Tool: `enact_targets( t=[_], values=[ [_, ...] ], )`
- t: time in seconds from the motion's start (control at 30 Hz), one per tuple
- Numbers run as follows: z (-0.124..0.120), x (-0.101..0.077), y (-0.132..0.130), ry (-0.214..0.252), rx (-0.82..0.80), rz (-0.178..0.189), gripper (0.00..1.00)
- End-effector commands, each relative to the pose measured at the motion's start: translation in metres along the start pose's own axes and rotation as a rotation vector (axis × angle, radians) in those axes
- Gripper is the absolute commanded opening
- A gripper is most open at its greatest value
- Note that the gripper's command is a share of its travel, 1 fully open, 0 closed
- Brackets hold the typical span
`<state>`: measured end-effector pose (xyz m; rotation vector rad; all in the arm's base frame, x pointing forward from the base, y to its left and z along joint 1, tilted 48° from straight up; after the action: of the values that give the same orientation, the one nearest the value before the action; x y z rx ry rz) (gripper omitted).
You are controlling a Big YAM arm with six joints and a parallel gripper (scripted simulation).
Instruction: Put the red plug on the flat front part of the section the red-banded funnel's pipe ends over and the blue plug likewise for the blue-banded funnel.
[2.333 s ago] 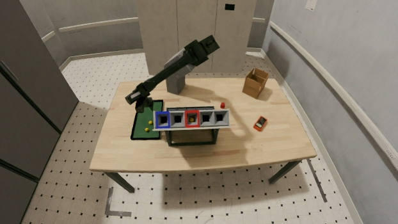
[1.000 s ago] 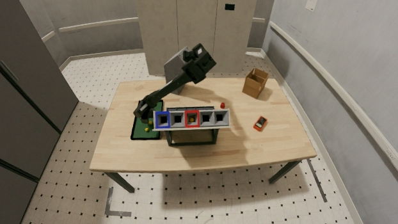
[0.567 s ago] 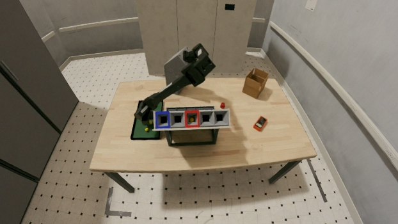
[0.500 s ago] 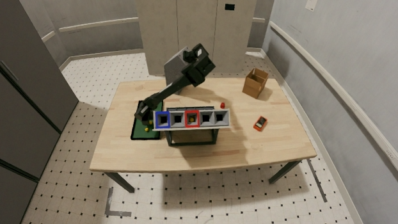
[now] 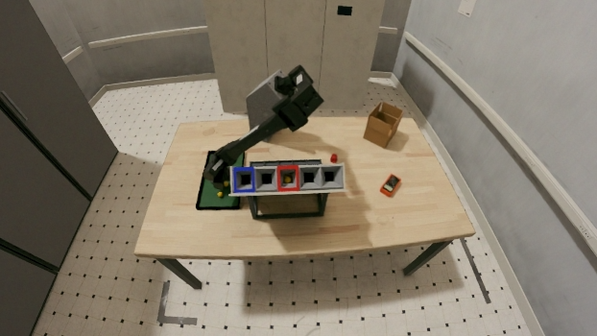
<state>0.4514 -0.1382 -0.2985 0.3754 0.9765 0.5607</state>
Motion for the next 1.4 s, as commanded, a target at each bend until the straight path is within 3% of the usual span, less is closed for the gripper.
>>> enact_targets(
  t=[0.0,0.97,1.0,1.37],
  values=[
    [-0.001,0.006,0.000,-0.003,0.005,-0.003,0.80],
    [-0.007,0.006,0.004,-0.003,0.048,-0.002,0.80],
    [0.002,-0.004,-0.004,-0.021,0.022,-0.015,0.00],
    [0.002,-0.004,-0.004,-0.021,0.022,-0.015,0.00]
  ],
)
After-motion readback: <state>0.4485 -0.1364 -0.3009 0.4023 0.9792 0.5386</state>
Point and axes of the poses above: the point where the finger pads meet when closed, its own x axis out along the fingers, its own y axis across the jaws, z = x × y, the point moved 1 cm from there along -x, back along the fingers, and after that the axes turned 15 degrees about -x, right-handed, at the moved point
